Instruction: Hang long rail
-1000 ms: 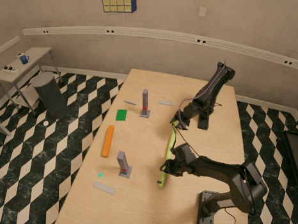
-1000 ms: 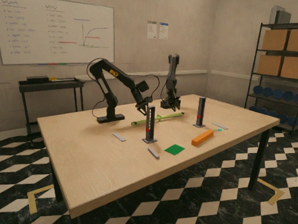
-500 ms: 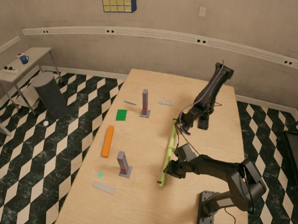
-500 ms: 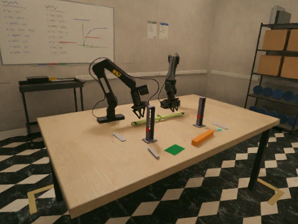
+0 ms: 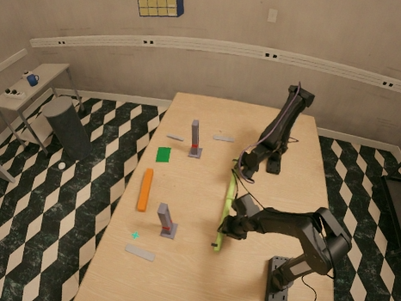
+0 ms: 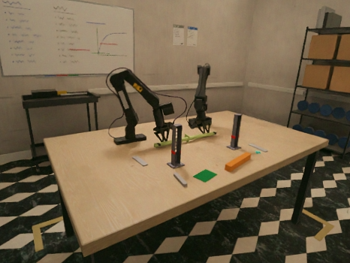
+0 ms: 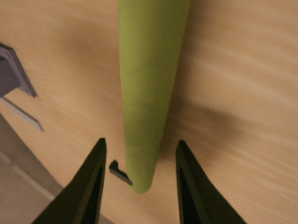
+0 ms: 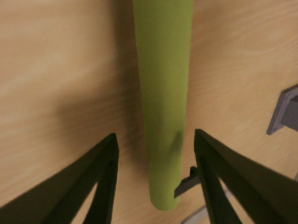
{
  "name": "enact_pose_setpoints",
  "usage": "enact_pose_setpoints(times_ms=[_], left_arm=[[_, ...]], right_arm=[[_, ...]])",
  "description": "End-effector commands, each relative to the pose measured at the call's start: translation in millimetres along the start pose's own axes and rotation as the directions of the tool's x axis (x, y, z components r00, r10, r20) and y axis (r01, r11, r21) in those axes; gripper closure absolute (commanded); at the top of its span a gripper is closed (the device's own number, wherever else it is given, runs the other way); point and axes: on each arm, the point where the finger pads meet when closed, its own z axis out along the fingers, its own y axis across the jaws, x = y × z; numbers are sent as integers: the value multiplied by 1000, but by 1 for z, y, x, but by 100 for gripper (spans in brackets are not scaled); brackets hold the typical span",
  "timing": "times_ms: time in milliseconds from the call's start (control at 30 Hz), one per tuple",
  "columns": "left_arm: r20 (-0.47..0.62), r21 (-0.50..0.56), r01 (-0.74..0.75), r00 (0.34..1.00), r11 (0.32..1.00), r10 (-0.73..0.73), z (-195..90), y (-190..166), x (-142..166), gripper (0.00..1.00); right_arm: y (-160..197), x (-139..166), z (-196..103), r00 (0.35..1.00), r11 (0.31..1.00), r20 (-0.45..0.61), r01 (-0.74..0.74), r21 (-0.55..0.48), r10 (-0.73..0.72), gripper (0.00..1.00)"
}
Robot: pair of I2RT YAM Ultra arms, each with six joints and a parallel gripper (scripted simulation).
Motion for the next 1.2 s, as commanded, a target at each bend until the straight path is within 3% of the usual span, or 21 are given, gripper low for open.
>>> enact_pose_setpoints(times_ms=[0, 600, 733, 867, 1167], left_arm=[[17, -6, 7, 1000, 1000, -7, 7, 5, -5, 52], [10, 3, 7, 1000, 1000, -7, 16, 3, -3, 52], [12, -9, 8, 1000, 1000, -7, 14, 5, -4, 52], [12, -9, 8, 1000, 1000, -7, 14, 5, -4, 52], [12, -9, 8, 1000, 1000, -7, 14, 5, -4, 52]], right_arm=[[-1, -2, 9, 1000, 1000, 12, -7, 1, 7, 52], [-2, -2, 19, 1000, 1000, 12, -13, 5, 13, 52], [-2, -2, 19, 1000, 1000, 12, -13, 5, 13, 61], [-1, -1, 19, 1000, 1000, 10, -12, 3, 12, 61], [-4, -4, 16, 1000, 1000, 16, -12, 13, 12, 73]])
